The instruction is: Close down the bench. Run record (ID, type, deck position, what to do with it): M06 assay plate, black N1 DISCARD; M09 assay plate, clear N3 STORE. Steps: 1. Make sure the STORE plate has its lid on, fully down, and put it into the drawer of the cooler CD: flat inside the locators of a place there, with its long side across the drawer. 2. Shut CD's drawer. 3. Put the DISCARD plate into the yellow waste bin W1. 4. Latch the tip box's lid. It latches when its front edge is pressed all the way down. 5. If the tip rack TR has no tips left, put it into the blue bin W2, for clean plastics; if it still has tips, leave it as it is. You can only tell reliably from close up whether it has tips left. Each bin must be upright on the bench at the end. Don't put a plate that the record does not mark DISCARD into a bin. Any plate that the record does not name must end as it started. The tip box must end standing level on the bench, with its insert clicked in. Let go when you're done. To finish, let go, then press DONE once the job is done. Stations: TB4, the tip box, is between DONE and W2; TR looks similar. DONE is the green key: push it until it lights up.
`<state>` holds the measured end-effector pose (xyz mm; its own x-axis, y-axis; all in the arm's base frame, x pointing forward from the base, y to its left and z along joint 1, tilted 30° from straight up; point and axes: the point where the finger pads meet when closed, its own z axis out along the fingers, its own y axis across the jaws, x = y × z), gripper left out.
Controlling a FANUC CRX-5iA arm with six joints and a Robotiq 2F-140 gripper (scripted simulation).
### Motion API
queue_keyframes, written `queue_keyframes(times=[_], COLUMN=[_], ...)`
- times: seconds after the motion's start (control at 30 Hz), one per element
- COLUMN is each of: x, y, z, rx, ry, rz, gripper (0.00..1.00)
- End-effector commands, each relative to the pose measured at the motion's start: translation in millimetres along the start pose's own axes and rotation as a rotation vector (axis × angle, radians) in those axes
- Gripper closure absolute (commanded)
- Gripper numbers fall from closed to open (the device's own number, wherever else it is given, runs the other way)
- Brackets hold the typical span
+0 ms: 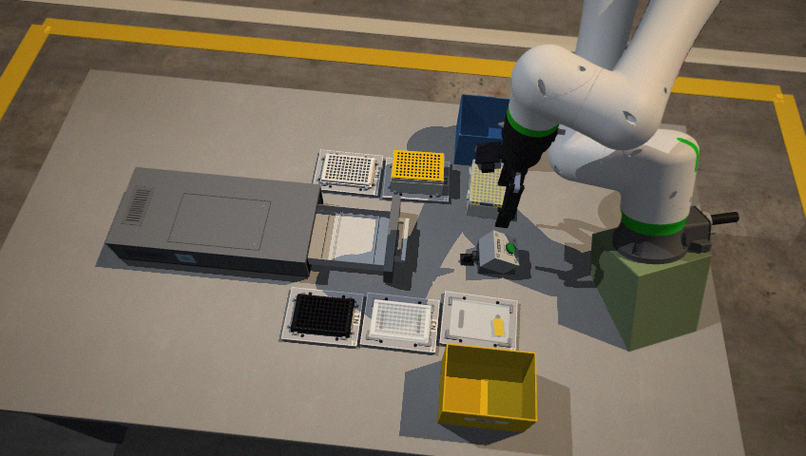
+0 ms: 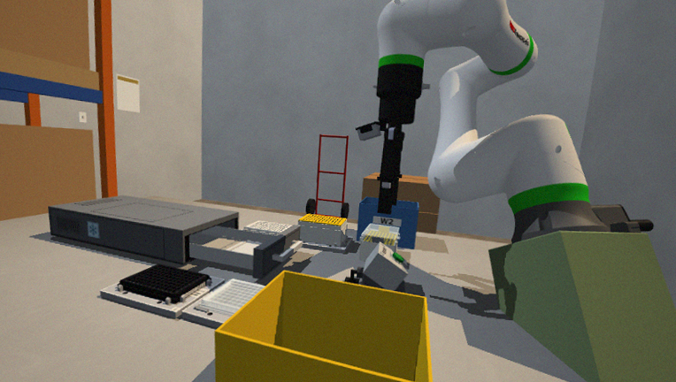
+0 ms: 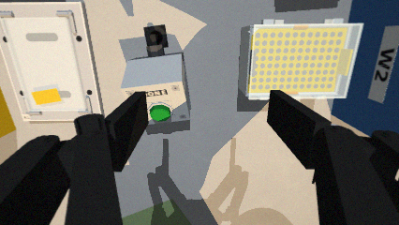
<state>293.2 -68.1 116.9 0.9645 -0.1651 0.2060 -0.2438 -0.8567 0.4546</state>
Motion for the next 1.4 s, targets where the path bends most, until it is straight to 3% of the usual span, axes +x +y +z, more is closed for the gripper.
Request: queue_keyframes(times=[0.0, 1.37], x=[1.4, 11.3], y=[-13.3, -160.9], z=[0.3, 7.5], rx=[0.0, 0.0], ry=[0.001, 0.001], rz=[0.0, 0.0], gripper=[0.3, 0.3])
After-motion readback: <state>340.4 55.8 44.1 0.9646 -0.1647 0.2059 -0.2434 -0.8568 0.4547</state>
